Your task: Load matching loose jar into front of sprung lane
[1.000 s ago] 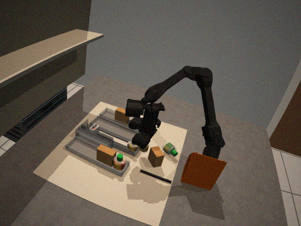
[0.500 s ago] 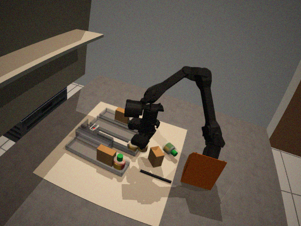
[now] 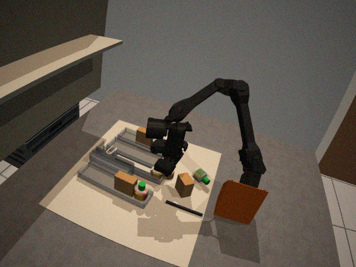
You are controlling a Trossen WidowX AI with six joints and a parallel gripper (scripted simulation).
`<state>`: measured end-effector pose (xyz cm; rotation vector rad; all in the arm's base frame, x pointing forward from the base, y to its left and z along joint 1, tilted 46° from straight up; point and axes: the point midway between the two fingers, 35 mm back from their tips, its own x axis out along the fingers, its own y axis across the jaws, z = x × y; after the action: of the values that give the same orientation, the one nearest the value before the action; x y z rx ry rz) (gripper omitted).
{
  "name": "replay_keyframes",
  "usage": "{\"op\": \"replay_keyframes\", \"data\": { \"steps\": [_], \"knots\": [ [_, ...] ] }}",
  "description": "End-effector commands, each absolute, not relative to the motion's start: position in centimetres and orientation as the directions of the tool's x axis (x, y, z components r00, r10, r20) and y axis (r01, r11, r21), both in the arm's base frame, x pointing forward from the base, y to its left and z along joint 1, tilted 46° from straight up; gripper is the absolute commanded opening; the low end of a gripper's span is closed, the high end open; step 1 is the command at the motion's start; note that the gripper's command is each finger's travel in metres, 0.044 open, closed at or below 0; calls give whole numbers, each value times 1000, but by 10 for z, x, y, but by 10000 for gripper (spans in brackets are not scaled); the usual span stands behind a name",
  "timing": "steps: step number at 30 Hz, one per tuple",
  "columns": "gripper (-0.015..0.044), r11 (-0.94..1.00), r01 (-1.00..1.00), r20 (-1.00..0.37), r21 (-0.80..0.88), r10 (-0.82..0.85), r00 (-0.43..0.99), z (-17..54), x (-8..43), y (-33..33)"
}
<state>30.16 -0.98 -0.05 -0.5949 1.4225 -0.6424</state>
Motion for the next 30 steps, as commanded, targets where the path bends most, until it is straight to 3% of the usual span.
{"op": "replay_keyframes", "data": {
  "steps": [1, 30],
  "knots": [
    [0, 698, 59, -696, -713, -716, 51, 1, 308, -10],
    [0, 698, 59, -696, -713, -716, 52, 2, 322, -10]
  ]
}}
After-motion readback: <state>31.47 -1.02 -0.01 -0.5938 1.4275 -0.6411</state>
